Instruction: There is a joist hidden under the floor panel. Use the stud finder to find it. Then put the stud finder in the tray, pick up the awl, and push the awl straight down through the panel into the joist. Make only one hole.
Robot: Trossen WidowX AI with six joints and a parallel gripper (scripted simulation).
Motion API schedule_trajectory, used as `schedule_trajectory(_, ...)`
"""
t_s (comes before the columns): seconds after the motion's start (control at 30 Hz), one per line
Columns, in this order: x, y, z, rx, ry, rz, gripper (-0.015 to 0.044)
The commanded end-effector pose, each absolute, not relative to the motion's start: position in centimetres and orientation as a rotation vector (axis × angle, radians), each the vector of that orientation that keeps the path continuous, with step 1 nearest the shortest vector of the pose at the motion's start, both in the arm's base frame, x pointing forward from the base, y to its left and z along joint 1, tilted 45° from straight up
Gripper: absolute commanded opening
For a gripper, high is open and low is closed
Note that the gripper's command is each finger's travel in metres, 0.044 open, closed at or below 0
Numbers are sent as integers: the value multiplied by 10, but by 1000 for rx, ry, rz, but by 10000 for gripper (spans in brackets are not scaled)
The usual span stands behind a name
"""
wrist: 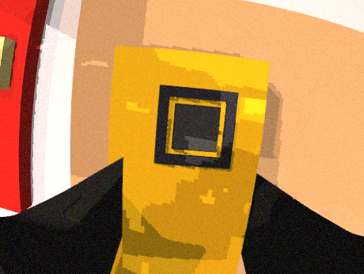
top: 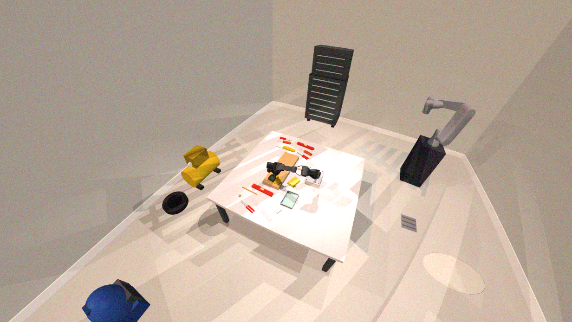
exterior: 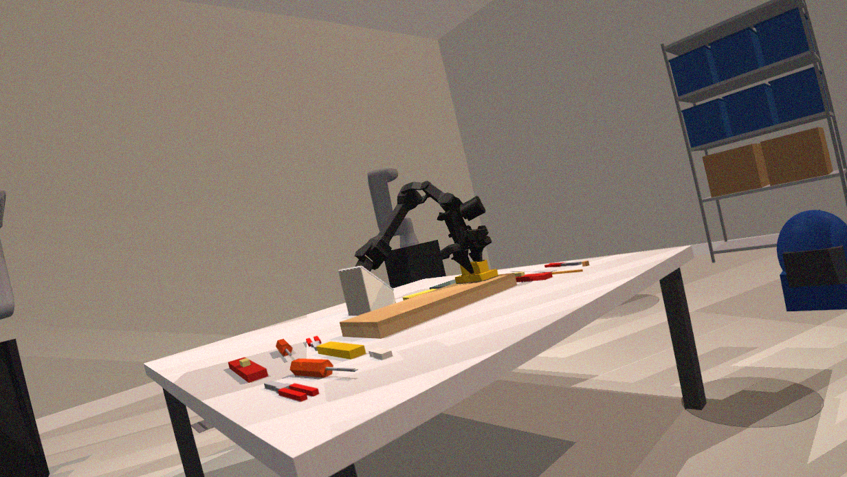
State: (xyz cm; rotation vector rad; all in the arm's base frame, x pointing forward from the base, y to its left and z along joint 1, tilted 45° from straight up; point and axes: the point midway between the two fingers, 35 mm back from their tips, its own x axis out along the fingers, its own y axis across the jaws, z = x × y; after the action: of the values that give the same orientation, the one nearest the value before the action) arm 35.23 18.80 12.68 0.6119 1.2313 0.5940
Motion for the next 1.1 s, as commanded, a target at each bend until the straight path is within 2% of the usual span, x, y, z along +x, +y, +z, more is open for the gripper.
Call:
schedule_trajectory(0.0, 352, 187, 126, 613, 1232, 592, 0)
schedule_trajectory(1.07, 357, 146, 83, 609, 1233, 595, 0)
